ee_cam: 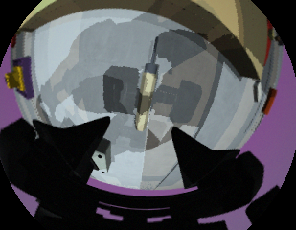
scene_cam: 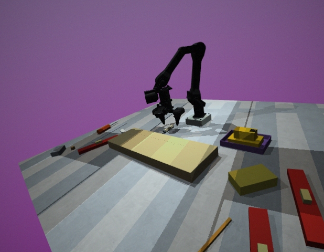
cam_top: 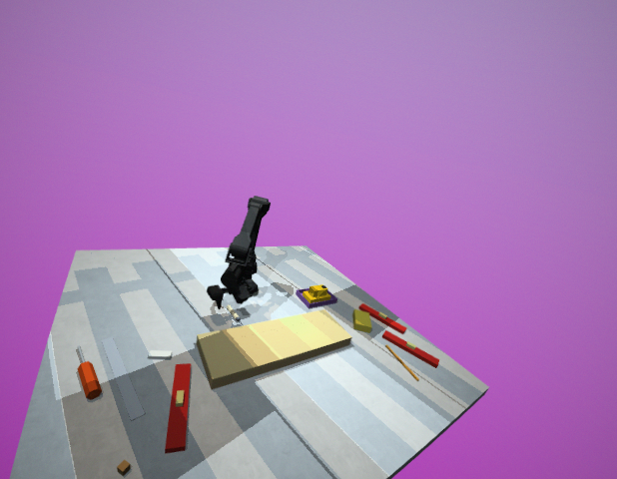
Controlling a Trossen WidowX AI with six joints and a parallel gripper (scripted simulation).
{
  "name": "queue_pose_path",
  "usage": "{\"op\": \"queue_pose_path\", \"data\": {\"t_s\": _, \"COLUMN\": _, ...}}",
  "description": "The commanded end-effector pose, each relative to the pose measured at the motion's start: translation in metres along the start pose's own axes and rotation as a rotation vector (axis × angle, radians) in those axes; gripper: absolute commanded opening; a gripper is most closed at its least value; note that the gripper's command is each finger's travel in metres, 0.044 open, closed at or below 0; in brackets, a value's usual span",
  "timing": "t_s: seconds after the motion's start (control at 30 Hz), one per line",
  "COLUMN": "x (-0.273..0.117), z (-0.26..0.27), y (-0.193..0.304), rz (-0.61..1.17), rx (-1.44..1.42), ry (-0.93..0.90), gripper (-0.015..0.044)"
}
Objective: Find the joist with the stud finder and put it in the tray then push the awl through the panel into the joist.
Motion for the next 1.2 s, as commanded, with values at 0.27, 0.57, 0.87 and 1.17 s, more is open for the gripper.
{"op": "queue_pose_path", "data": {"t_s": 0.27, "x": 0.017, "z": 0.002, "y": 0.002, "rz": 0.008, "rx": -0.003, "ry": 0.000, "gripper": 0.0440}}
{"op": "queue_pose_path", "data": {"t_s": 0.57, "x": 0.017, "z": 0.002, "y": 0.002, "rz": 0.008, "rx": -0.003, "ry": 0.000, "gripper": 0.0230}}
{"op": "queue_pose_path", "data": {"t_s": 0.87, "x": 0.017, "z": 0.002, "y": 0.002, "rz": 0.008, "rx": -0.003, "ry": 0.000, "gripper": 0.0053}}
{"op": "queue_pose_path", "data": {"t_s": 1.17, "x": 0.001, "z": -0.001, "y": -0.001, "rz": 0.008, "rx": -0.003, "ry": 0.000, "gripper": 0.0000}}
Point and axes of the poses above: the point midway between the two fingers, 35 mm back from their tips, its own x axis out along the fingers, its own z axis across the jaws, y = z × x, the point moved 8 cm from there along -x, back along the fingers, and after that the axes turned 3 degrees about x, right-handed, at the moved point
